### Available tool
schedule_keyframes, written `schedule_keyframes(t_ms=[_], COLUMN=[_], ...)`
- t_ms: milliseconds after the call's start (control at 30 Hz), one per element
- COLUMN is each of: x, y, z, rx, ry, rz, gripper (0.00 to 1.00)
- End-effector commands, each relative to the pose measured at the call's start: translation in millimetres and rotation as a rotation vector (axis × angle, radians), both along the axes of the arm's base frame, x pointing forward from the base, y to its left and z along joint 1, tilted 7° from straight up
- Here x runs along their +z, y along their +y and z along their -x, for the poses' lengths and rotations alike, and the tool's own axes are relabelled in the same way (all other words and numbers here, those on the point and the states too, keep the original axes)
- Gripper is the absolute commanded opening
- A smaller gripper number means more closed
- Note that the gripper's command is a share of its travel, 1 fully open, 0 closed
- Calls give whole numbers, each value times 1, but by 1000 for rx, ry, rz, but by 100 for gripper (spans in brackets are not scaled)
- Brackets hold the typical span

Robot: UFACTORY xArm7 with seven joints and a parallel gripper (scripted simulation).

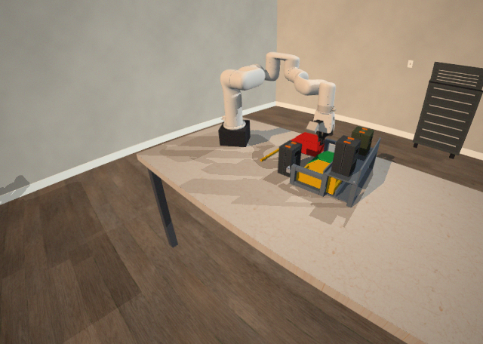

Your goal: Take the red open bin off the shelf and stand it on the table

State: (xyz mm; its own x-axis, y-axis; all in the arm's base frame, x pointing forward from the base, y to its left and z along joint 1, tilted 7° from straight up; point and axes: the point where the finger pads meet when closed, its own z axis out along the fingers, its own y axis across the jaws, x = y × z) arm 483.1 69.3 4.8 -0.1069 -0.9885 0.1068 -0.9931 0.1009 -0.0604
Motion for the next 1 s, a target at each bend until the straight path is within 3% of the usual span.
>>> schedule_keyframes(t_ms=[0,967], x=[1,-7], y=[2,1], z=[10,12], rx=[1,1], ry=[-4,-4], rz=[-1,-1], gripper=[0,0])
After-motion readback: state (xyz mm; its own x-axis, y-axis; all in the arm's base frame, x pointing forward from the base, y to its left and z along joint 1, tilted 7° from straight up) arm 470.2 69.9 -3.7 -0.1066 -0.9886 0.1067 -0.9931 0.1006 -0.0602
